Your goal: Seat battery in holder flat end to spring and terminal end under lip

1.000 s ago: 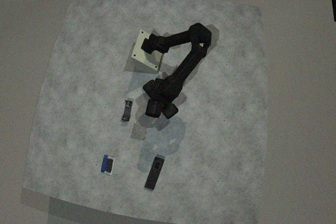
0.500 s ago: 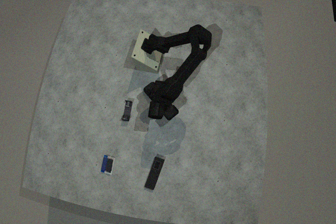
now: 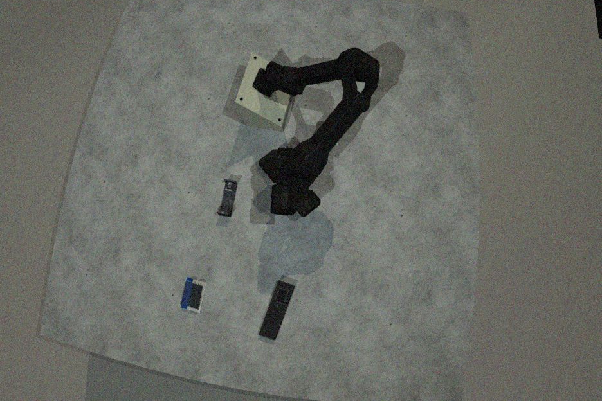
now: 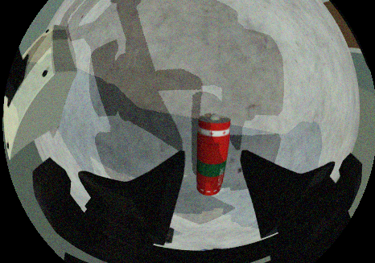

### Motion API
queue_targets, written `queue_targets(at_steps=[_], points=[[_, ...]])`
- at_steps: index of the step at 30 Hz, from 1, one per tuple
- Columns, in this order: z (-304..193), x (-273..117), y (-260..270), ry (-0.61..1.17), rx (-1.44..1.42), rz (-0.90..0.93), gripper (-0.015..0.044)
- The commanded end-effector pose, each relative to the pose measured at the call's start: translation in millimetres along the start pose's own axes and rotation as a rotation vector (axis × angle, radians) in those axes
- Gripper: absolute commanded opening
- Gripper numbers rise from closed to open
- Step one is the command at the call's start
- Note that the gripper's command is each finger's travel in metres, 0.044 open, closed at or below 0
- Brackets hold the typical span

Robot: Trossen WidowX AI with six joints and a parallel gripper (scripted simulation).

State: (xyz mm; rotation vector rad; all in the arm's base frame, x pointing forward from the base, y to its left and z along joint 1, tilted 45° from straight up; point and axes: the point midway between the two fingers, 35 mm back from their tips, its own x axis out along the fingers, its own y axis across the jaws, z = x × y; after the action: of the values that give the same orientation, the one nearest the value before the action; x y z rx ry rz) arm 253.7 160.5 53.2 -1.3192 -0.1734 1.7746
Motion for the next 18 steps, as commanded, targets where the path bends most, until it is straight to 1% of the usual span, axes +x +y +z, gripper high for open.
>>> queue_targets(at_steps=[1, 4, 8, 15, 18], points=[[-0.1, 4.1, 2.0, 0.0, 0.007, 0.005, 0.0185], [-0.1, 4.1, 2.0, 0.0, 0.007, 0.005, 0.0107], [-0.1, 4.1, 2.0, 0.0, 0.007, 0.005, 0.008], [-0.2, 2.7, 2.0, 0.001, 0.007, 0.005, 0.0076], [-1.7, -16.4, 1.6, 0.002, 0.007, 0.007, 0.0076]])
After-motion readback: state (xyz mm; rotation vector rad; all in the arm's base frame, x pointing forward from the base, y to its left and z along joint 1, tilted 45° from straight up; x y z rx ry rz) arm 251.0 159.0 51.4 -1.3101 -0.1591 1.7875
